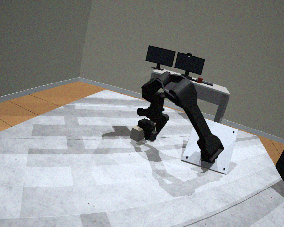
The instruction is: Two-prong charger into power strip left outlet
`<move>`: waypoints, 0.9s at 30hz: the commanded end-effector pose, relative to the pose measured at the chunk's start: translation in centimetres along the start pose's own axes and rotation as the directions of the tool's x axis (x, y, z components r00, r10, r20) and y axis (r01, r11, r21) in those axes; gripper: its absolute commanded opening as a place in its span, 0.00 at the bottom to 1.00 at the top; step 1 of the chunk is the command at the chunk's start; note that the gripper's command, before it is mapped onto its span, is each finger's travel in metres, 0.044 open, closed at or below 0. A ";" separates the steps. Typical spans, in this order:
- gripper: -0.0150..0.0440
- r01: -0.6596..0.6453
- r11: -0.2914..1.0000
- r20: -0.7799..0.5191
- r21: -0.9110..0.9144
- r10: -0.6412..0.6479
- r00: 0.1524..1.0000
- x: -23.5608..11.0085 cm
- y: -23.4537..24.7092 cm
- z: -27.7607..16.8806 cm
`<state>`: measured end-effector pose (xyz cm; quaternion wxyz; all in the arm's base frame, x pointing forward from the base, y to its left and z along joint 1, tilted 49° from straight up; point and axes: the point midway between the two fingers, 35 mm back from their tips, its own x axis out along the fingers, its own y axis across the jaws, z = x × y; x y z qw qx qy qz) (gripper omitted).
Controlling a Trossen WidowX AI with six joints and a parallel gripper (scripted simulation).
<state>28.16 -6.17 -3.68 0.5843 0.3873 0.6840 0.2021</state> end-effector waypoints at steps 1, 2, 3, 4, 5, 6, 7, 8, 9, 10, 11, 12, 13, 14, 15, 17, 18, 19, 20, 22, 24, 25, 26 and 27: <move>1.00 -0.001 1.000 0.005 -0.008 0.001 1.000 0.0 0.0 -0.1; 1.00 -0.001 1.000 0.006 -0.008 0.001 1.000 0.0 0.0 -0.1; 1.00 -0.001 1.000 0.007 -0.009 0.001 1.000 0.0 0.0 -0.2; 1.00 -0.001 1.000 0.007 -0.009 0.001 1.000 0.0 0.0 -0.2; 1.00 -0.001 1.000 0.008 -0.009 0.001 1.000 0.0 0.0 -0.2; 1.00 -0.001 1.000 0.008 -0.010 0.001 1.000 0.0 0.0 -0.3; 1.00 -0.001 1.000 0.009 -0.010 0.001 1.000 0.0 0.0 -0.3; 1.00 -0.001 1.000 0.009 -0.011 0.001 1.000 0.0 0.0 -0.3; 1.00 -0.001 1.000 0.010 -0.011 0.001 1.000 0.0 0.0 -0.3; 1.00 -0.001 1.000 0.011 -0.011 0.002 1.000 0.0 0.0 -0.4; 1.00 -0.001 1.000 0.011 -0.012 0.002 1.000 0.0 0.0 -0.4; 1.00 -0.001 1.000 0.012 -0.012 0.002 1.000 0.0 0.0 -0.4; 1.00 -0.001 1.000 0.012 -0.013 0.002 1.000 0.0 0.0 -0.5; 1.00 -0.001 1.000 0.013 -0.013 0.002 1.000 0.0 0.0 -0.5; 1.00 -0.001 1.000 0.013 -0.013 0.002 1.000 0.0 0.0 -0.5; 1.00 -0.001 1.000 0.013 -0.013 0.002 1.000 0.0 0.0 -0.6; 1.00 -0.001 1.000 0.013 -0.013 0.002 1.000 0.0 0.0 -0.7; 1.00 -0.001 1.000 0.013 -0.013 0.001 1.000 0.0 0.0 -0.8; 1.00 -0.001 1.000 0.013 -0.013 0.001 1.000 0.0 0.0 -0.9; 1.00 -0.001 1.000 0.013 -0.013 0.001 1.000 0.0 0.0 -1.1; 1.00 -0.001 1.000 0.013 -0.013 0.001 1.000 0.1 0.0 -1.3; 1.00 -0.001 1.000 0.013 -0.013 0.001 1.000 0.1 0.0 -1.4; 1.00 -0.001 1.000 0.013 -0.013 0.001 1.000 0.1 0.0 -1.5; 1.00 -0.001 1.000 0.013 -0.013 0.001 1.000 0.1 0.0 -1.7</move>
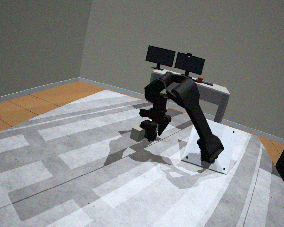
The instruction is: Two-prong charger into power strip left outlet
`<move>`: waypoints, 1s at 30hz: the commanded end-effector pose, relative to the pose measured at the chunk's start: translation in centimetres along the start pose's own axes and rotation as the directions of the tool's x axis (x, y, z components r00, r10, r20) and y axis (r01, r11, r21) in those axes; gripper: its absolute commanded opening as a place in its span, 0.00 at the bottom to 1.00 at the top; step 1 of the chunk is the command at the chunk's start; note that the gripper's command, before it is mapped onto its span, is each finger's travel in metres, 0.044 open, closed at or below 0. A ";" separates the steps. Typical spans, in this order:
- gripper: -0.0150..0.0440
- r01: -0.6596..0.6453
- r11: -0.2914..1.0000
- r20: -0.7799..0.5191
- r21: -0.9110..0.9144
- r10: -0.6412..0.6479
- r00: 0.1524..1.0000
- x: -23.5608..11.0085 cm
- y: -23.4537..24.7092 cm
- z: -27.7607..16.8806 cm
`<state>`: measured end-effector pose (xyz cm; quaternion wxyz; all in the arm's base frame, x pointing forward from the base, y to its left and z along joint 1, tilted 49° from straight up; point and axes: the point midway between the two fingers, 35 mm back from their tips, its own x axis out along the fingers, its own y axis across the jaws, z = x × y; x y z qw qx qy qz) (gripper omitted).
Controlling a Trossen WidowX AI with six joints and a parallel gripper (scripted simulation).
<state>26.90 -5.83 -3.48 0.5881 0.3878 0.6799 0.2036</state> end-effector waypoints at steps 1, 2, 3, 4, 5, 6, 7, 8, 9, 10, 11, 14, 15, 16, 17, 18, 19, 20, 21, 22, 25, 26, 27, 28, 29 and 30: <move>1.00 0.003 1.000 0.004 -0.007 -0.003 1.000 -0.1 0.0 -0.5; 1.00 0.003 1.000 0.004 -0.007 -0.003 1.000 -0.1 0.0 -0.6; 1.00 0.003 1.000 0.004 -0.007 -0.003 1.000 -0.1 0.0 -0.7; 1.00 0.003 1.000 0.004 -0.007 -0.003 1.000 -0.1 0.0 -0.8; 1.00 0.003 1.000 0.004 -0.007 -0.003 1.000 -0.1 -0.1 -0.9; 1.00 0.003 1.000 0.004 -0.007 -0.003 1.000 -0.1 -0.1 -1.0; 1.00 0.003 1.000 0.004 -0.007 -0.003 1.000 -0.1 -0.1 -1.1; 1.00 0.003 1.000 0.004 -0.007 -0.003 1.000 0.0 -0.1 -1.3; 1.00 0.003 1.000 0.004 -0.007 -0.003 1.000 0.0 -0.1 -1.4; 1.00 0.003 1.000 0.004 -0.007 -0.003 1.000 0.0 -0.1 -1.5; 1.00 0.003 1.000 0.004 -0.007 -0.003 1.000 0.0 -0.1 -1.6; 1.00 0.003 1.000 0.004 -0.007 -0.003 1.000 0.0 -0.1 -1.9; 1.00 0.003 1.000 0.004 -0.007 -0.003 1.000 0.0 -0.1 -2.1; 1.00 0.003 1.000 0.004 -0.007 -0.003 1.000 0.0 -0.1 -2.2; 1.00 0.003 1.000 0.004 -0.006 -0.003 1.000 0.0 -0.1 -2.3; 1.00 0.003 1.000 0.004 -0.006 -0.003 1.000 0.0 -0.1 -2.4; 1.00 0.003 1.000 0.004 -0.006 -0.003 1.000 0.1 -0.1 -2.5; 1.00 0.003 1.000 0.004 -0.006 -0.003 1.000 0.1 -0.1 -2.6; 1.00 0.003 1.000 0.004 -0.006 -0.003 1.000 0.1 -0.1 -2.7; 1.00 0.003 1.000 0.004 -0.006 -0.003 1.000 0.1 -0.1 -2.9; 1.00 0.003 1.000 0.004 -0.006 -0.003 1.000 0.1 -0.1 -3.2; 1.00 0.003 1.000 0.004 -0.006 -0.003 1.000 0.1 -0.1 -3.3; 1.00 0.003 1.000 0.004 -0.006 -0.003 1.000 0.2 -0.1 -3.4; 1.00 0.003 1.000 0.004 -0.006 -0.003 1.000 0.2 -0.1 -3.5; 1.00 0.003 1.000 0.004 -0.006 -0.003 1.000 0.2 -0.1 -3.7; 1.00 0.003 1.000 0.004 -0.006 -0.003 1.000 0.2 -0.1 -3.8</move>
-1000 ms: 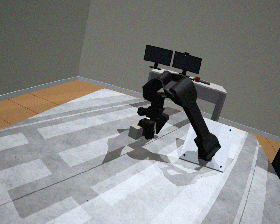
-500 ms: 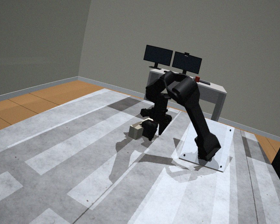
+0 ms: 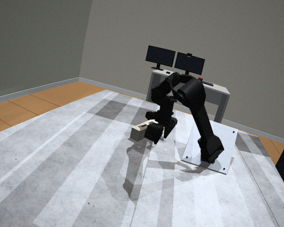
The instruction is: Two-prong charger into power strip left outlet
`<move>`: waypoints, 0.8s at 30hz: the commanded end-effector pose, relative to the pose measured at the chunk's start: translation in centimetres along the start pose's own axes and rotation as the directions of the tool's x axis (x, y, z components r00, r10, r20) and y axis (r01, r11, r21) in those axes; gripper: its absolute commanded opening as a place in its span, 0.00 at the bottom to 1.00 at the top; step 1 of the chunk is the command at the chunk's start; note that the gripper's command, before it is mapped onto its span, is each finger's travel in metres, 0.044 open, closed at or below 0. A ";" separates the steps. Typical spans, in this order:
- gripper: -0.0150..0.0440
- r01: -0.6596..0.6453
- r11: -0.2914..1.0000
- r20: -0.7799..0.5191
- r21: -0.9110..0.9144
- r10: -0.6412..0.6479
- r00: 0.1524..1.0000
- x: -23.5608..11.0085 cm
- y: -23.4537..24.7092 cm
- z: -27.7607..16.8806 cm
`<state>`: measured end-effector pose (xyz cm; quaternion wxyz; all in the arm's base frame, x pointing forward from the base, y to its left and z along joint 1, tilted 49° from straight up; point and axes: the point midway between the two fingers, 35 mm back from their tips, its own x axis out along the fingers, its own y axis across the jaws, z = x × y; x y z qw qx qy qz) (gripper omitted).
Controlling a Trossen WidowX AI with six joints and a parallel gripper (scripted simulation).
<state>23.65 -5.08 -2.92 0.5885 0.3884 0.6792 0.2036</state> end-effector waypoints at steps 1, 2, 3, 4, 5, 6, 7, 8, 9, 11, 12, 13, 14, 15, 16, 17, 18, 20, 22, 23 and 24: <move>1.00 0.004 1.000 0.002 -0.006 -0.004 1.000 0.0 0.0 -0.5; 1.00 0.004 1.000 0.002 -0.006 -0.004 1.000 0.0 0.0 -0.6; 1.00 0.004 1.000 0.002 -0.006 -0.004 1.000 0.0 0.0 -0.7; 1.00 0.004 1.000 0.002 -0.006 -0.004 1.000 0.0 0.0 -0.9; 1.00 0.004 1.000 0.002 -0.006 -0.004 1.000 0.0 0.0 -1.0; 1.00 0.004 1.000 0.002 -0.006 -0.004 1.000 0.1 0.0 -1.1; 1.00 0.004 1.000 0.002 -0.006 -0.004 1.000 0.1 0.0 -1.2; 1.00 0.004 1.000 0.002 -0.006 -0.004 1.000 0.1 0.0 -1.3; 1.00 0.004 1.000 0.002 -0.006 -0.004 1.000 0.1 0.0 -1.4; 1.00 0.004 1.000 0.002 -0.006 -0.004 1.000 0.1 0.0 -1.7; 1.00 0.001 1.000 0.011 0.003 -0.001 1.000 0.0 0.0 -1.2; 1.00 0.005 1.000 0.045 0.011 -0.006 0.999 -0.3 0.0 -1.1; 1.00 0.011 1.000 0.101 0.024 -0.013 0.995 -1.0 -0.1 -0.8; 1.00 0.015 0.999 0.170 0.041 -0.022 0.985 -1.9 -0.1 -0.6; 1.00 0.017 0.998 0.238 0.057 -0.030 0.971 -2.7 -0.1 -0.3; 1.00 0.017 0.997 0.304 0.072 -0.038 0.952 -3.6 -0.1 -0.1; 1.00 0.014 0.996 0.369 0.087 -0.045 0.928 -4.6 -0.1 0.0; 1.00 0.004 0.994 0.490 0.112 -0.059 0.870 -6.4 -0.1 0.1; 1.00 -0.006 0.992 0.563 0.125 -0.066 0.824 -7.7 -0.1 0.1; 1.00 -0.007 0.992 0.571 0.127 -0.067 0.818 -7.8 -0.1 0.1; 1.00 -0.007 0.992 0.571 0.127 -0.067 0.818 -7.8 -0.1 0.1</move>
